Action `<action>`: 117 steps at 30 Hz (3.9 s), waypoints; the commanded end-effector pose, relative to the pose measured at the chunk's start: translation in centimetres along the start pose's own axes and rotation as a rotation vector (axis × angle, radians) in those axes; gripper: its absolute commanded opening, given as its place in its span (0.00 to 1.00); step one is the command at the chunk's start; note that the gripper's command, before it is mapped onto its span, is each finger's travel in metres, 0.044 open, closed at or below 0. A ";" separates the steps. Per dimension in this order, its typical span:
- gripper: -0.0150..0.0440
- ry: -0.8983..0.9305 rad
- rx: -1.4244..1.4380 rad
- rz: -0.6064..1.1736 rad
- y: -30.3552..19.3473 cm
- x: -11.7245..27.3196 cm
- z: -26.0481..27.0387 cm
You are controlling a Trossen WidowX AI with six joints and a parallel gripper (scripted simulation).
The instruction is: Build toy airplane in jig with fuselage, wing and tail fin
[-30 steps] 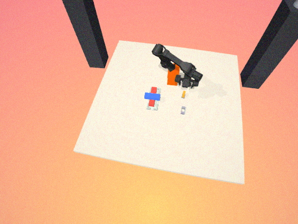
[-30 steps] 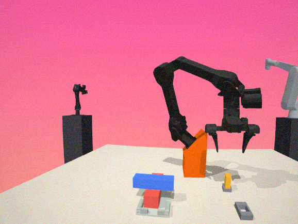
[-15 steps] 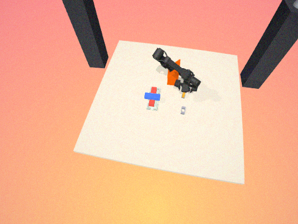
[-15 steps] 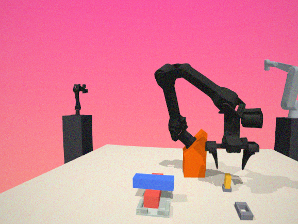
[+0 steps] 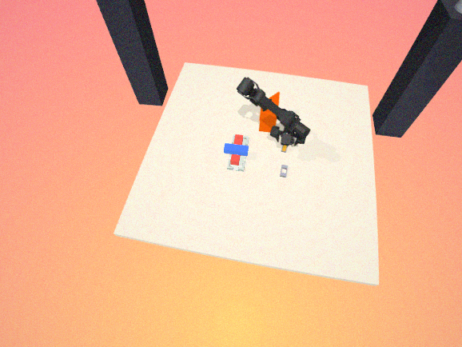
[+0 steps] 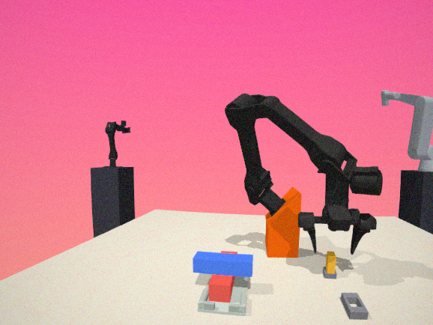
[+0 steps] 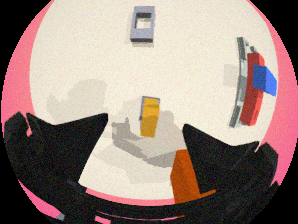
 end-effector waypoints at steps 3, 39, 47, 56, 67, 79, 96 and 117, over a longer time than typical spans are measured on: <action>1.00 -0.014 0.011 0.000 -0.2 -1.3 -0.2; 0.30 -0.017 0.010 -0.001 -0.3 -4.0 -0.4; 0.25 -0.017 0.012 0.003 -0.3 -3.7 -0.3; 0.25 -0.016 0.019 0.014 0.0 -1.5 0.0; 0.25 -0.009 0.019 0.010 0.2 1.8 0.4; 0.25 -0.008 0.016 0.007 0.1 5.6 0.4; 0.25 -0.009 0.014 0.004 -0.1 9.3 -0.2; 0.25 0.039 0.069 0.015 4.6 9.2 -6.0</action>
Point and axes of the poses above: the point midway between the two fingers, 35 mm back from their tips, its own x axis back along the fingers, its own z axis across the jaws, y = z × x, the point moved 10 cm from there along x, back along the fingers, and after that the axes turned 7 degrees about -x, right-handed, at the moved point
